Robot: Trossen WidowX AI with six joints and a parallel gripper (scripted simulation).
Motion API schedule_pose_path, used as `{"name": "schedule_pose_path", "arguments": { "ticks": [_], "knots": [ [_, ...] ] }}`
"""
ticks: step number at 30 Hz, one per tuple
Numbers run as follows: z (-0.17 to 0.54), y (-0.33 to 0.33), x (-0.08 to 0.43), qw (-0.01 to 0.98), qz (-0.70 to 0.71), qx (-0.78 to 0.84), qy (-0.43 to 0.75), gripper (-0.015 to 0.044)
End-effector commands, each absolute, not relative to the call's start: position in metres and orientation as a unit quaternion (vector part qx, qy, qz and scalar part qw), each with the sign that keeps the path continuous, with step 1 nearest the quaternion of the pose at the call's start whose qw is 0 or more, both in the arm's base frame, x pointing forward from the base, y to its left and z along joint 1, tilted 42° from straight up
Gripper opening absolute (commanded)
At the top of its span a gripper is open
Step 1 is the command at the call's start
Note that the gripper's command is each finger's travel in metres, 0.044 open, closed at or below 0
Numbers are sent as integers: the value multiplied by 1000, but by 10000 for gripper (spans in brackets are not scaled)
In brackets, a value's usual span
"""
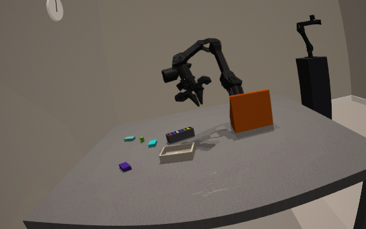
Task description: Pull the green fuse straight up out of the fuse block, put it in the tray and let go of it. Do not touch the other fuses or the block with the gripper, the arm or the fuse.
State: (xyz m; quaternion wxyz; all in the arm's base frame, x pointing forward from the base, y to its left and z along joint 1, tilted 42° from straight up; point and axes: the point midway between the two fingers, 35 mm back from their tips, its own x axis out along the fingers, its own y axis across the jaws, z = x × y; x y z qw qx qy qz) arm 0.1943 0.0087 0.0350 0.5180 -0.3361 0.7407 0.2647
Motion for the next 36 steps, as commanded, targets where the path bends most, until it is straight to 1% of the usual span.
{"name": "schedule_pose_path", "arguments": {
  "ticks": [1, 10, 21, 24, 36],
  "knots": [
    [21, -33, 236, 641, -155, -161, 734, 69],
    [19, -59, 256, 679, -380, -26, 628, 69],
    [18, -85, 274, 676, -585, 151, 421, 69],
    [15, -84, 276, 673, -599, 169, 399, 69],
    [15, -84, 276, 673, -599, 169, 399, 69]
  ]
}}
